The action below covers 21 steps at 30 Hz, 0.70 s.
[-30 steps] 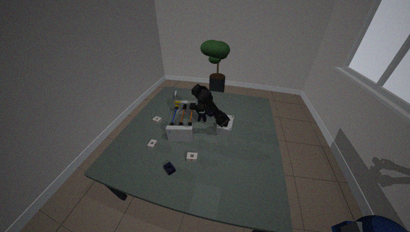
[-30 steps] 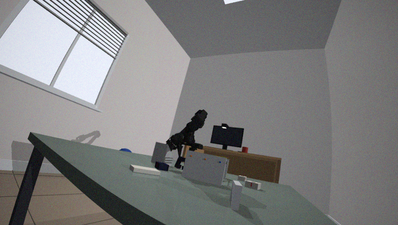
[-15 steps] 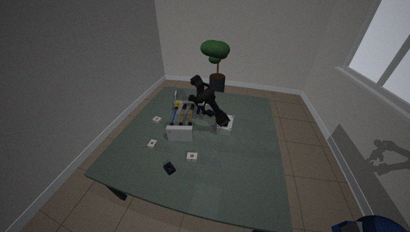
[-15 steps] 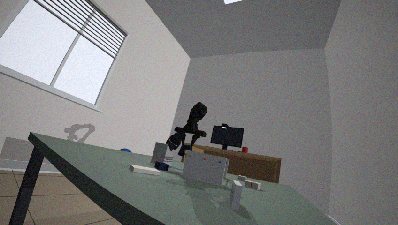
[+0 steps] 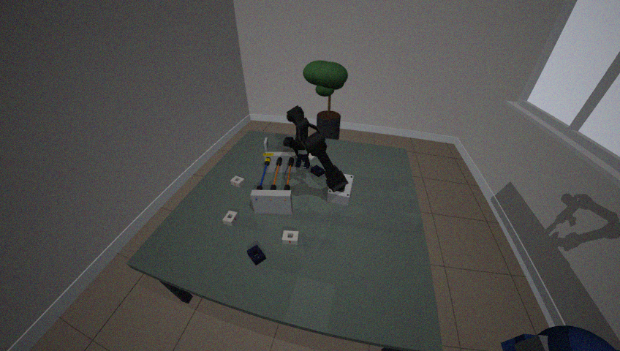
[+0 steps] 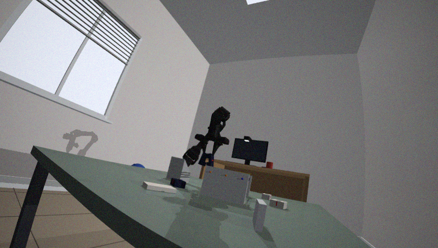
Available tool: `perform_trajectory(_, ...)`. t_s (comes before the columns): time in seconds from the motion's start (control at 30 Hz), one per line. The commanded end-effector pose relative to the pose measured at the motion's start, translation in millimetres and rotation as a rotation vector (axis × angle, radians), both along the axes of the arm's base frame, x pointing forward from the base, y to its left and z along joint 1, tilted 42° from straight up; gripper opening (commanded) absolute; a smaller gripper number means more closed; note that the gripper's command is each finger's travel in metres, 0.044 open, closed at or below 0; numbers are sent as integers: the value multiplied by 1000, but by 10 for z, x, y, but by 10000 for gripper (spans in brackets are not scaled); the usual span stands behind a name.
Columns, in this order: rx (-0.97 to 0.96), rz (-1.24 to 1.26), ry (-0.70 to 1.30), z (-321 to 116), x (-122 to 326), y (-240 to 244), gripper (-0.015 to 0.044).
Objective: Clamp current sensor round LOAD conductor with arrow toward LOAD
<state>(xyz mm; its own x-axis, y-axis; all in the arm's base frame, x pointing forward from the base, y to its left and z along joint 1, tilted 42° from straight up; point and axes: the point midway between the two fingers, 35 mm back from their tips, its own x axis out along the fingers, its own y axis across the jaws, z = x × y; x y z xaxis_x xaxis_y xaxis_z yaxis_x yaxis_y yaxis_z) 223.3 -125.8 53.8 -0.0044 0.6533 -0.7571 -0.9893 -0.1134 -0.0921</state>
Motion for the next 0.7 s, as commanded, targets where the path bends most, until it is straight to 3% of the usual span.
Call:
perform_trajectory(0.0,-2,-93,64,15,75,-5,0)
perform_trajectory(0.67,12,-589,416,49,434,31,0)
